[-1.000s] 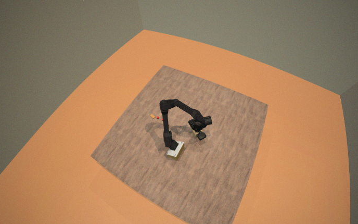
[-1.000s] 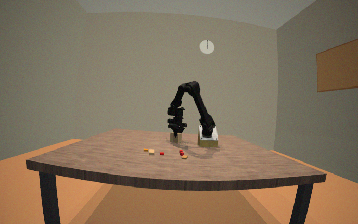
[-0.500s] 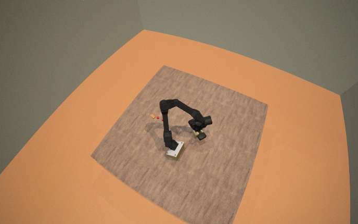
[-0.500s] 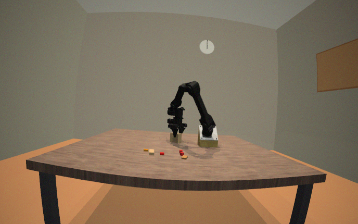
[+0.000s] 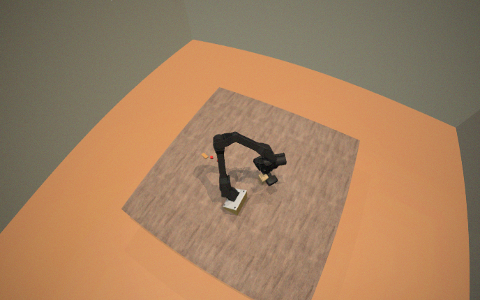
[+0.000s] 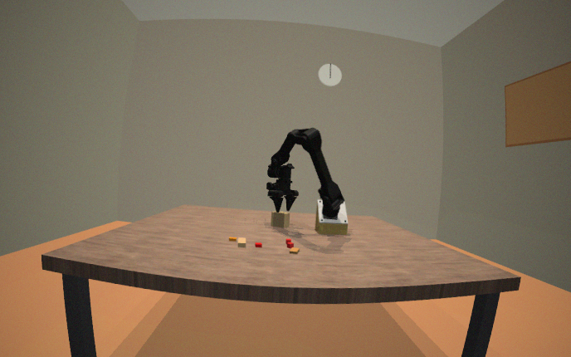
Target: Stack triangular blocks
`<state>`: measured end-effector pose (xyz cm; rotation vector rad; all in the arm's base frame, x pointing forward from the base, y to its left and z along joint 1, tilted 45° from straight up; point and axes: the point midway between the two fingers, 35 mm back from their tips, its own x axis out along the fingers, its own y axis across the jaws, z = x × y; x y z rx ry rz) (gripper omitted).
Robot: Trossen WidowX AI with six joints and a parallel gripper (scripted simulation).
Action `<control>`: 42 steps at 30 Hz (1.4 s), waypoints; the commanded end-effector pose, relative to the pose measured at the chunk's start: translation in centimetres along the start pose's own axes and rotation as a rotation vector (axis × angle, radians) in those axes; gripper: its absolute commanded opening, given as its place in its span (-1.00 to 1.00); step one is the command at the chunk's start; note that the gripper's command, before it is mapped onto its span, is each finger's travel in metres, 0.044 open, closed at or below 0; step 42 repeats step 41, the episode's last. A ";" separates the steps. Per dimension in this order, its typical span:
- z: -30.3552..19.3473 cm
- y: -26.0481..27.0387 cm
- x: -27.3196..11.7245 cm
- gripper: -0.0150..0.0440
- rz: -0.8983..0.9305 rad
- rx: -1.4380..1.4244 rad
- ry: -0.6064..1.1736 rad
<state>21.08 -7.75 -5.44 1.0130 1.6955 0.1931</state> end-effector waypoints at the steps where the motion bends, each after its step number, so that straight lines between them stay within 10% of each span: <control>1: -0.1 0.0 -6.7 1.00 -0.006 -0.006 -0.012; 42: 0.0 -0.1 -7.3 1.00 -0.004 -0.003 -0.028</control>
